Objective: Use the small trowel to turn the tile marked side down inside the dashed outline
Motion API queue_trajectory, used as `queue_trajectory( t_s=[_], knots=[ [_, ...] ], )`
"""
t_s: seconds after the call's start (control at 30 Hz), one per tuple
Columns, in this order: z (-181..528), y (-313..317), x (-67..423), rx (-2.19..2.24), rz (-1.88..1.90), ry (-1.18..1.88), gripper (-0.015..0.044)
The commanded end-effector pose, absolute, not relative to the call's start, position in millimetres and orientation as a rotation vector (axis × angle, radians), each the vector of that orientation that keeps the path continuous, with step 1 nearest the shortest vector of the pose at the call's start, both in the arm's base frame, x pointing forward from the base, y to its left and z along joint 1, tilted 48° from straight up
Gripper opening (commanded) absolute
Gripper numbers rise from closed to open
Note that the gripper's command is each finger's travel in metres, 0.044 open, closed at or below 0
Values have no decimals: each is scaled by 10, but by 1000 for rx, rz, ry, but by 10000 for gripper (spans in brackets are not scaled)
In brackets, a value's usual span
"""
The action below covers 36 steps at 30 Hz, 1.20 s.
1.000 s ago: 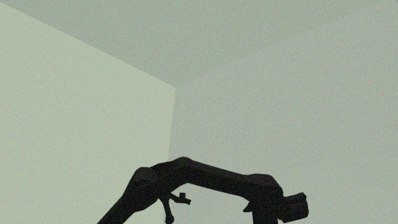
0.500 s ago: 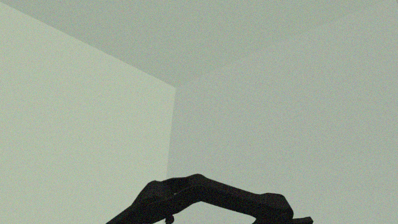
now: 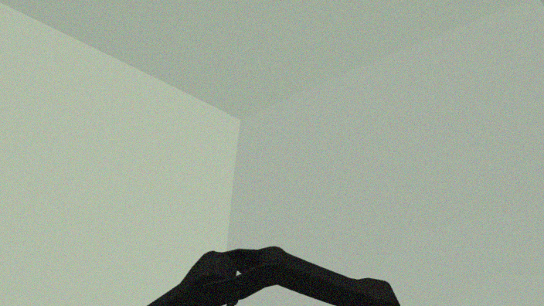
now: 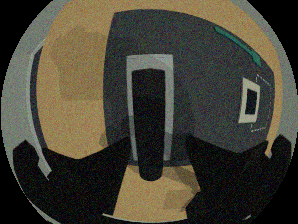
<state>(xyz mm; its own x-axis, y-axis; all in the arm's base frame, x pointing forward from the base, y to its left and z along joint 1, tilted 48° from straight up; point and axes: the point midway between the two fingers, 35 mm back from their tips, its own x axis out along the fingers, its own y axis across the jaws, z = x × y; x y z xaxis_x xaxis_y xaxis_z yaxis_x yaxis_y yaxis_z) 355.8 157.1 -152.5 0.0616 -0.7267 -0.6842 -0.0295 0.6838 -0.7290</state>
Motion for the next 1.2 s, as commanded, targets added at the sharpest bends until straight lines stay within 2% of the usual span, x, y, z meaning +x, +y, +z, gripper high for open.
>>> queue_trajectory(
  t_s=[0.0, 0.27, 0.97, 1.17],
  knots=[
    [-1574, 1498, 3559, -683, -595, 1431, 270],
    [-1642, 1420, 3562, -684, -596, 1431, 270],
    [-1642, 1420, 3562, -684, -596, 1431, 130],
    [-1642, 1420, 3562, -684, -596, 1431, 130]
  ],
)
